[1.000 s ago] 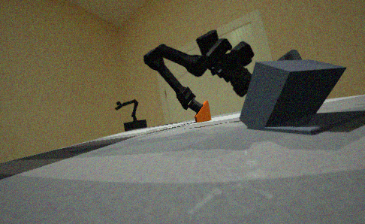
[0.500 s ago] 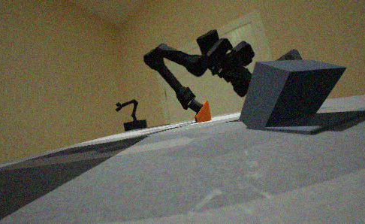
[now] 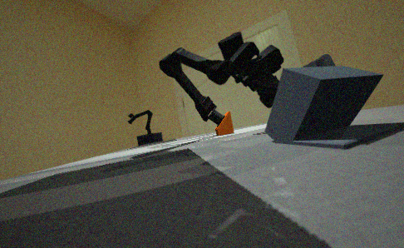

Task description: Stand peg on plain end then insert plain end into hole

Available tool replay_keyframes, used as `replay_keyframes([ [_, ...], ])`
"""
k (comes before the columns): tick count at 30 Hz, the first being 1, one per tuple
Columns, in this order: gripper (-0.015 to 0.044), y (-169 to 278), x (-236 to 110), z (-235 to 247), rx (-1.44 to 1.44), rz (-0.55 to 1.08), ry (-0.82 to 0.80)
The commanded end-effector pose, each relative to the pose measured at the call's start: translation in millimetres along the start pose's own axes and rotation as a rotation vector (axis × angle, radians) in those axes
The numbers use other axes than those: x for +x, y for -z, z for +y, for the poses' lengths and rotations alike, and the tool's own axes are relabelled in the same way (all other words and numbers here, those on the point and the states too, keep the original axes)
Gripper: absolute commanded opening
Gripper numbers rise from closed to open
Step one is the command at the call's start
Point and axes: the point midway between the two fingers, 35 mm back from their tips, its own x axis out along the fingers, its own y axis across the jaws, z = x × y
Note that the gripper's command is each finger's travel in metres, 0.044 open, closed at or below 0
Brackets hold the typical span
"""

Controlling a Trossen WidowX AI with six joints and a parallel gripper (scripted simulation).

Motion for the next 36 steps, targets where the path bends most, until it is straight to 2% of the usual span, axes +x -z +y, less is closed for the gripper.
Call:
replay_keyframes([
  [1, 0.0000, -1.7, 1.8, -1.7, 0.001, -0.005, 0.003],
  [36, 0.0000, -1.4, 20.5, -1.4, 0.000, -0.005, 0.004],
])
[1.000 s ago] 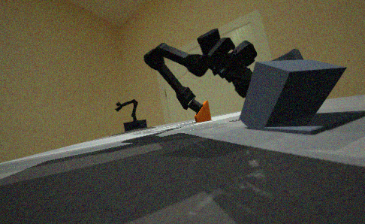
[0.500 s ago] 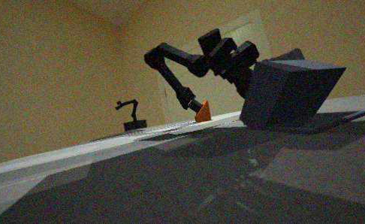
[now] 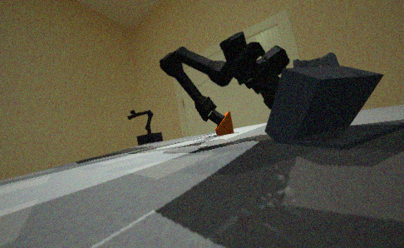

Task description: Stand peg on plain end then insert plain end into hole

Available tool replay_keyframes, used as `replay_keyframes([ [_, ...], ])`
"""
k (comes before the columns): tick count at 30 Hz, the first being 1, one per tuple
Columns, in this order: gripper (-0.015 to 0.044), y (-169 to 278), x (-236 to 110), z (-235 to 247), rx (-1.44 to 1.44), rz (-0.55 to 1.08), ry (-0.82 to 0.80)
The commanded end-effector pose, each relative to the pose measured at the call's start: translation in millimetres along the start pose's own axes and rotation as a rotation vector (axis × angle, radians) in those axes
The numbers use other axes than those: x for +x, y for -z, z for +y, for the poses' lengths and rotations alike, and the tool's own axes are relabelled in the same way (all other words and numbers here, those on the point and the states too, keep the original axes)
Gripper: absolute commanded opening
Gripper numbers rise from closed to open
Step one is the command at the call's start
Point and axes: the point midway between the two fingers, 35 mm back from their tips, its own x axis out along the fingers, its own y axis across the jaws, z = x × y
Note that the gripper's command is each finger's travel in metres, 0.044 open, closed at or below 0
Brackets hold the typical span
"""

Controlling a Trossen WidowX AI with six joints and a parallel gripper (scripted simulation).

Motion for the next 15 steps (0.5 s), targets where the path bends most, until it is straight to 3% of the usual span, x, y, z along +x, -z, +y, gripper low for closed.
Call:
replay_keyframes([
  [1, 0.0000, -1.2, 2.4, -1.1, 0.000, -0.004, 0.003],
  [15, 0.0000, -1.7, 8.0, -2.5, 0.000, -0.004, 0.003],
])
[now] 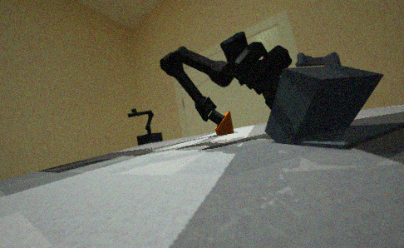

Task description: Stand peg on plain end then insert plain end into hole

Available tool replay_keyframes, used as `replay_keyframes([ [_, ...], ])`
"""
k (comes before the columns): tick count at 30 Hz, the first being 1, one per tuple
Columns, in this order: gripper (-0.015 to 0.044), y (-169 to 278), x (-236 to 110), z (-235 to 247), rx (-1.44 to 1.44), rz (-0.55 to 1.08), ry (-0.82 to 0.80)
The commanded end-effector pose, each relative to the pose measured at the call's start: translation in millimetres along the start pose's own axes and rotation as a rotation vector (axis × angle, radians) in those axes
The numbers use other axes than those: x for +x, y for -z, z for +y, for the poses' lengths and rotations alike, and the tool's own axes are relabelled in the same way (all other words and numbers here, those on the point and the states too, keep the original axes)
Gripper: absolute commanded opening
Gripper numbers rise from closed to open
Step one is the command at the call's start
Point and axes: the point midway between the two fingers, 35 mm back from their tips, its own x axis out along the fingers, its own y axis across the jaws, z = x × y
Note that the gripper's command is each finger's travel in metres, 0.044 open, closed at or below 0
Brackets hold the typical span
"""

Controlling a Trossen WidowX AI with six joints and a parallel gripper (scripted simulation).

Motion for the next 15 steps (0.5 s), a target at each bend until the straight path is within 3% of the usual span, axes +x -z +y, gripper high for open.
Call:
replay_keyframes([
  [1, 0.0000, -1.6, 1.4, -2.1, 0.000, -0.005, 0.004],
  [13, 0.0000, -0.4, 1.2, -1.0, 0.001, 0.000, 0.001],
  [15, 0.0053, -0.4, 1.2, -1.0, 0.001, 0.000, 0.001],
])
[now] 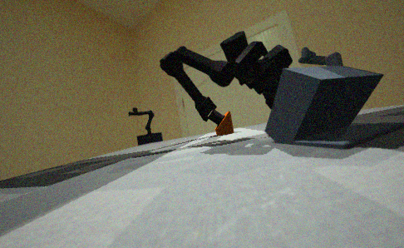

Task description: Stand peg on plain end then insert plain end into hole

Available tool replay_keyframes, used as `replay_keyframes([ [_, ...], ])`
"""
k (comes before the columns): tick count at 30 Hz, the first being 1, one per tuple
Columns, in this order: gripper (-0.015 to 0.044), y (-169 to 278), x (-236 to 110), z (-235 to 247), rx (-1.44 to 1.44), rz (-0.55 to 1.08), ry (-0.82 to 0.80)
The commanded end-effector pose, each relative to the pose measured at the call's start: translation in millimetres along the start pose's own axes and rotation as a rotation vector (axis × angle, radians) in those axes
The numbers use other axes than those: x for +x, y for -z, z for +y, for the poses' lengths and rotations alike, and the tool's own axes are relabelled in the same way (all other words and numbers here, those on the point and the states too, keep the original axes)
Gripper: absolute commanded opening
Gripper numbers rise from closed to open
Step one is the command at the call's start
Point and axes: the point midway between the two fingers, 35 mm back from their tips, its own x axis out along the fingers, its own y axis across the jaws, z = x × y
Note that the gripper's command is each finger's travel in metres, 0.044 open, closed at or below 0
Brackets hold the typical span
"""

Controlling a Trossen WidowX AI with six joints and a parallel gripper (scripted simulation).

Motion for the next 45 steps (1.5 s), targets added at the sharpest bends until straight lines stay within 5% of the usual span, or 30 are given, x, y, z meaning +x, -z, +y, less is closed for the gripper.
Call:
replay_keyframes([
  [1, 0.0079, 0.1, -0.1, 0.2, 0.000, 0.000, 0.000],
  [15, 0.0440, -0.4, -3.6, 0.0, 0.000, 0.000, -0.001],
  [45, 0.0440, -5.9, -45.8, -3.1, 0.002, -0.005, -0.004],
])
